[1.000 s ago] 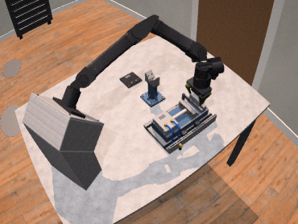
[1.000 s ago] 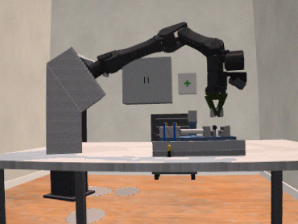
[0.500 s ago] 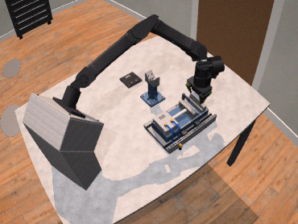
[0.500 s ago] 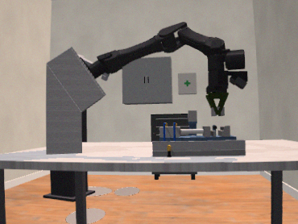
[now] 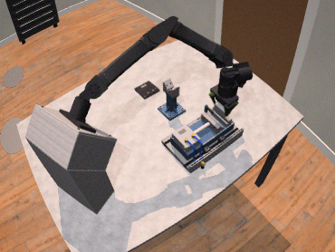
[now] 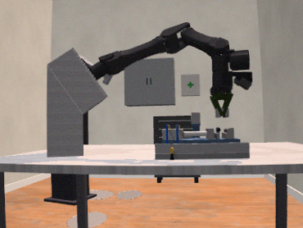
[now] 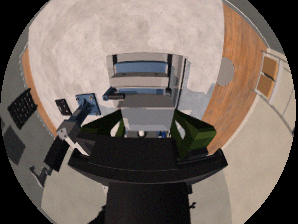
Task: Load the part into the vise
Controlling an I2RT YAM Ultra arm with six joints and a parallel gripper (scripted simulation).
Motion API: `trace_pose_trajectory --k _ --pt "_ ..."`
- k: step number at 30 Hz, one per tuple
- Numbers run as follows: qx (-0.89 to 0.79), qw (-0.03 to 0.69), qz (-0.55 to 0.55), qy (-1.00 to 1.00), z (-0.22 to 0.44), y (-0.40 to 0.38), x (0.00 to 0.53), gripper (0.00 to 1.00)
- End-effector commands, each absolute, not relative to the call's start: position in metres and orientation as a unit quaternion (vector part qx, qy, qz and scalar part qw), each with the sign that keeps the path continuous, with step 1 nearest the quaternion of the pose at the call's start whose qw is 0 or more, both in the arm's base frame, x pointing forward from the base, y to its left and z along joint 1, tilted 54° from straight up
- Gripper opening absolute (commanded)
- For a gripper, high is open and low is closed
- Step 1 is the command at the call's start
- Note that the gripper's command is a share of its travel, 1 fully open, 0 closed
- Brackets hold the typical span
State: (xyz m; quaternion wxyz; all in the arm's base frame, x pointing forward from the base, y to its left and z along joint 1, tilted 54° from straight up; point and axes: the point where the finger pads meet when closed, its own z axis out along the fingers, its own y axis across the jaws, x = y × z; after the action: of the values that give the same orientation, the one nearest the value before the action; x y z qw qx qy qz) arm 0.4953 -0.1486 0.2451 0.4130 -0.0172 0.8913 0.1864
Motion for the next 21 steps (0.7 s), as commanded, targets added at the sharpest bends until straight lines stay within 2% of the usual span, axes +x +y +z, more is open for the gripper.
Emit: trace_pose_trajectory --k 1,21 --pt "-0.020 0.436 0.167 0.884 0.2729 -0.1577 0.4903 0.00" --pt "-0.020 0.435 0.168 0.884 0.2713 -0.1583 0.4914 0.00"
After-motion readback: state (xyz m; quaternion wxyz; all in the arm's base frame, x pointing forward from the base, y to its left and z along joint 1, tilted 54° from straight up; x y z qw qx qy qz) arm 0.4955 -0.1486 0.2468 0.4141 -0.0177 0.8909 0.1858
